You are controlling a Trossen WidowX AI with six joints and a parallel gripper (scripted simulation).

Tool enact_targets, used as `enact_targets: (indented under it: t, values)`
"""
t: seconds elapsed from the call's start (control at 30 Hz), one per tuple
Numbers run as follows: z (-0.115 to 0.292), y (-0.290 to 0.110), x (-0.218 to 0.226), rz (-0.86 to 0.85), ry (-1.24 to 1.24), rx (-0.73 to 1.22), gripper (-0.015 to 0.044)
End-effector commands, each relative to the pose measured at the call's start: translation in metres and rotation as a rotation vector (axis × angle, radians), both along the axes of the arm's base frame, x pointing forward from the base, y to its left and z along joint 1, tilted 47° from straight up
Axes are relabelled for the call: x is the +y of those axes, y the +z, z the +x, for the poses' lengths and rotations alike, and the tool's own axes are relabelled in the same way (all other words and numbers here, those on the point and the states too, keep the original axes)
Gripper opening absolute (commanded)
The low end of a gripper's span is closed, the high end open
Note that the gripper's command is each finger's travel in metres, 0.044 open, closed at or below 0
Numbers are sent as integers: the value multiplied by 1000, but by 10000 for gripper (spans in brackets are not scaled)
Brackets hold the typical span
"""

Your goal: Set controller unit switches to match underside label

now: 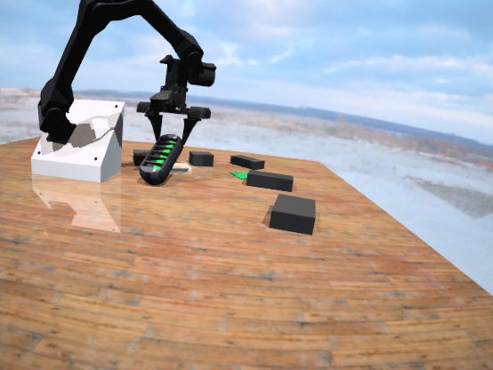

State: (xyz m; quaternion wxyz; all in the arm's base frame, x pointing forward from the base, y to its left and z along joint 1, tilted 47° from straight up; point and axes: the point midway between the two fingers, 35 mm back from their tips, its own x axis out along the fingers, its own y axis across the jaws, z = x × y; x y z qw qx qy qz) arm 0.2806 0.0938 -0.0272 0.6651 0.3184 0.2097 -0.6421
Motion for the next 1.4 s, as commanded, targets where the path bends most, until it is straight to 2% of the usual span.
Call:
enact_targets:
  t: [0.0, 1.37]
  values:
    - [0, 5, 0, 11, 4, -2, 336]
    - [-6, 36, -8, 84, 16, -3, 336]
